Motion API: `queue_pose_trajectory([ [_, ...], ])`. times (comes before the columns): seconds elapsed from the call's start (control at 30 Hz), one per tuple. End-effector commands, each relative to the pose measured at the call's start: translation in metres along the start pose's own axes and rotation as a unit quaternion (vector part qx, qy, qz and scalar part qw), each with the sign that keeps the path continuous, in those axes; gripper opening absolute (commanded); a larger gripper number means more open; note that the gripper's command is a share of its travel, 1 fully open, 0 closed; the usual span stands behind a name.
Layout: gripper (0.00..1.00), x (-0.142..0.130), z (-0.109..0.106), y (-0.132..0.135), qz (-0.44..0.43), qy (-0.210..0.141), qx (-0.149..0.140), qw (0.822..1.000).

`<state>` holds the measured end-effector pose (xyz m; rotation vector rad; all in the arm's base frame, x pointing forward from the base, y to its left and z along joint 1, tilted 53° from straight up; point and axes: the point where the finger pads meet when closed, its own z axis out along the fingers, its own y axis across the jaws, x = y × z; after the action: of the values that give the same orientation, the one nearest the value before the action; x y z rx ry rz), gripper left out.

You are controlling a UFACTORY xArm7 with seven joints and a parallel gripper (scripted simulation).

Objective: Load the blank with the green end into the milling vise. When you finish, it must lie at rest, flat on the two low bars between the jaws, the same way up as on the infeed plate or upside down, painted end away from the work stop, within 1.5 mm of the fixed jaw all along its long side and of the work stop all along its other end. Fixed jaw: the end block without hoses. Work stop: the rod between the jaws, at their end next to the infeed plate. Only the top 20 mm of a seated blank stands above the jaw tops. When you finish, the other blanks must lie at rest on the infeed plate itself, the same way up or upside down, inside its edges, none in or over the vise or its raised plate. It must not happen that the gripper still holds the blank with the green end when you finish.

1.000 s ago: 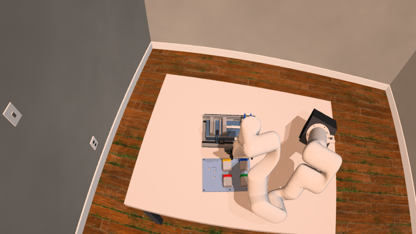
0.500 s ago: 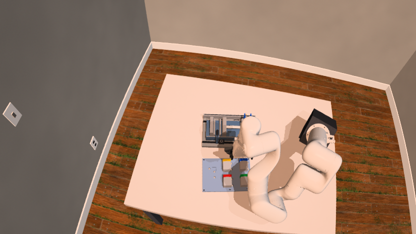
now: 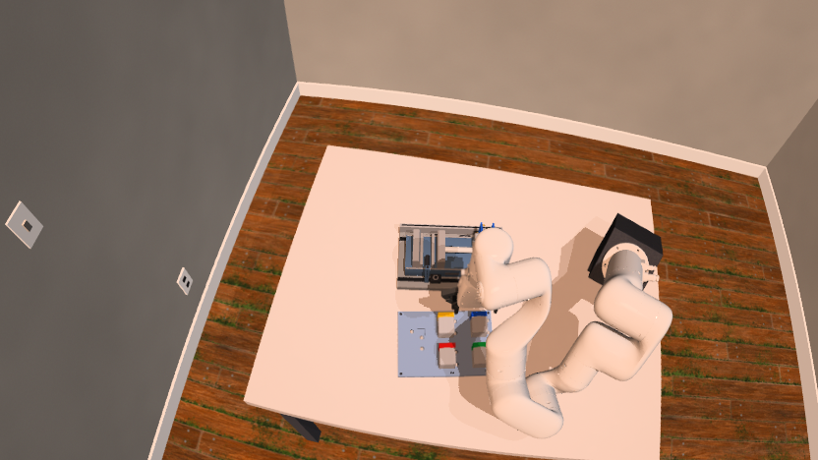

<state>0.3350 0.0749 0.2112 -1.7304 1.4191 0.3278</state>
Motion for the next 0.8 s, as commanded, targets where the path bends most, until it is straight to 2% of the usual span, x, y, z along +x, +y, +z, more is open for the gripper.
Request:
queue_pose_trajectory([
  [0.0, 1.00, -0.001, -0.018, -0.002, 0.000, 0.000, 0.002, 1.000],
  [0.2, 1.00, -0.003, -0.048, -0.005, 0.000, 0.000, 0.002, 1.000],
  [0.43, 1.00, -0.003, -0.048, -0.005, 0.000, 0.000, 0.002, 1.000],
  [0.77, 1.00, -0.007, -0.105, -0.011, 0.000, 0.001, 0.002, 1.000],
])
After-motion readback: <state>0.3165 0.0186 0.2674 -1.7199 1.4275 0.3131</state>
